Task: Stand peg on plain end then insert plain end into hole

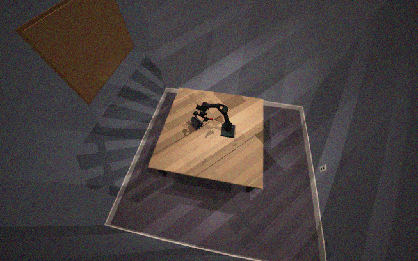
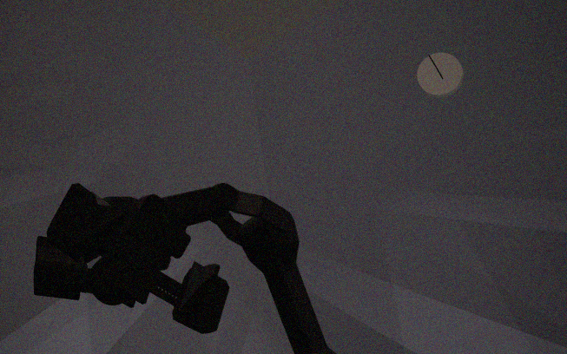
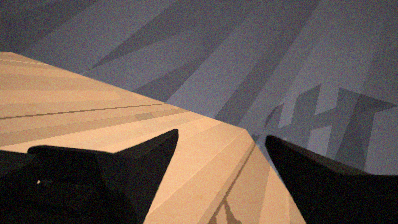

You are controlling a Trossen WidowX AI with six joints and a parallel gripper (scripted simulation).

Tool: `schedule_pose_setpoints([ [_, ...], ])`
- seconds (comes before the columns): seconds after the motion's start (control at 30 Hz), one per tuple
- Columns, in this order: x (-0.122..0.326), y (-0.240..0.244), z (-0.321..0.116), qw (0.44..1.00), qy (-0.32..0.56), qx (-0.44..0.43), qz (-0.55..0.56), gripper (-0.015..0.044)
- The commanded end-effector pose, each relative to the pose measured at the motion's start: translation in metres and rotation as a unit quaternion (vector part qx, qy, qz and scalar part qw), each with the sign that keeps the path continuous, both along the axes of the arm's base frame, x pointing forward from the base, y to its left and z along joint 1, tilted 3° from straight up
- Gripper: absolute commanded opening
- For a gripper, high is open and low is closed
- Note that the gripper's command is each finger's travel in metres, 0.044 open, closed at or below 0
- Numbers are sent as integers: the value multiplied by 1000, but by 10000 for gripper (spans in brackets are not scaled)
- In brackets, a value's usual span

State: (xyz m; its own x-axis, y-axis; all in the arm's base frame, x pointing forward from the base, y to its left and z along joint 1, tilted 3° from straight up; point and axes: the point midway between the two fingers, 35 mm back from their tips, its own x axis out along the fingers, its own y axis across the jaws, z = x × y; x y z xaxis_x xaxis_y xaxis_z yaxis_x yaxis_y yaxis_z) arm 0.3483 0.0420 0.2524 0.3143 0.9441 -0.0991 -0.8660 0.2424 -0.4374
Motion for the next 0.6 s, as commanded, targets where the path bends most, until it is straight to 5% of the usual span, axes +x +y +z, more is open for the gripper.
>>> schedule_pose_setpoints([
  [0.0, 0, 0, -1, 1000, 2, -1, 0, 426],
  [0.57, -5, -34, -60, 965, 220, -121, -81, 440],
])
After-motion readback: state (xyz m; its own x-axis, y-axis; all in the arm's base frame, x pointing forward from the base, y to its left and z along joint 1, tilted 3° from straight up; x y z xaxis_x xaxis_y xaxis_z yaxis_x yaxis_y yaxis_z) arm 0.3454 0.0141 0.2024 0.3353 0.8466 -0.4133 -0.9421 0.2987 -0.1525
